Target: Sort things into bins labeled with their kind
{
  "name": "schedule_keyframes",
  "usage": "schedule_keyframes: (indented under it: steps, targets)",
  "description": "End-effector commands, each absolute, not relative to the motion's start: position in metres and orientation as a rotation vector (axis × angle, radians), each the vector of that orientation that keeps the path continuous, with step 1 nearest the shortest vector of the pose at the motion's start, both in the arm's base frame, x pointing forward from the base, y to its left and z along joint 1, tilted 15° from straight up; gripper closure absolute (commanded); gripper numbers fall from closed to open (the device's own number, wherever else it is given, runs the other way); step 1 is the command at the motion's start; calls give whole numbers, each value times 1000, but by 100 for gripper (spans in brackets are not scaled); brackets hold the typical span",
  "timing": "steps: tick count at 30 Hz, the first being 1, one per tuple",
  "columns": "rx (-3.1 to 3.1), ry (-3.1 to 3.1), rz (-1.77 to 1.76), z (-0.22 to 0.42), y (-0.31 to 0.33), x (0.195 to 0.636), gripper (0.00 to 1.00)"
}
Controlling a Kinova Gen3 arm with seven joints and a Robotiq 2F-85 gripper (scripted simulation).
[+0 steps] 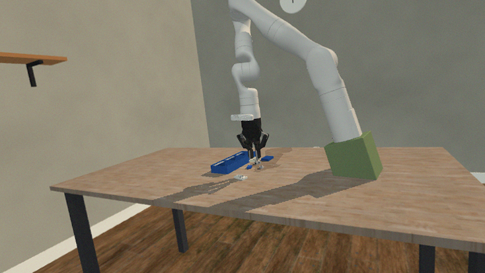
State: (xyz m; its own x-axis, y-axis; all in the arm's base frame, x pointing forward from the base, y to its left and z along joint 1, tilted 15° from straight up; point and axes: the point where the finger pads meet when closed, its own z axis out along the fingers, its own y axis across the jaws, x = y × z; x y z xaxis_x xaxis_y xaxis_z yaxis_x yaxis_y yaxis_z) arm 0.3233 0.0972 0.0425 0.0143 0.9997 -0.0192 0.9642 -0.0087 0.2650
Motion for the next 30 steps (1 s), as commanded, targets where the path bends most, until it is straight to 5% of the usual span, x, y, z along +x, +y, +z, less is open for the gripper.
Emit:
schedule_keyframes:
  steps: [1, 30]
  targets:
    - [2086, 2053, 256, 45, 88, 331, 79]
    - [2079, 2060, 248, 71, -23, 420, 79]
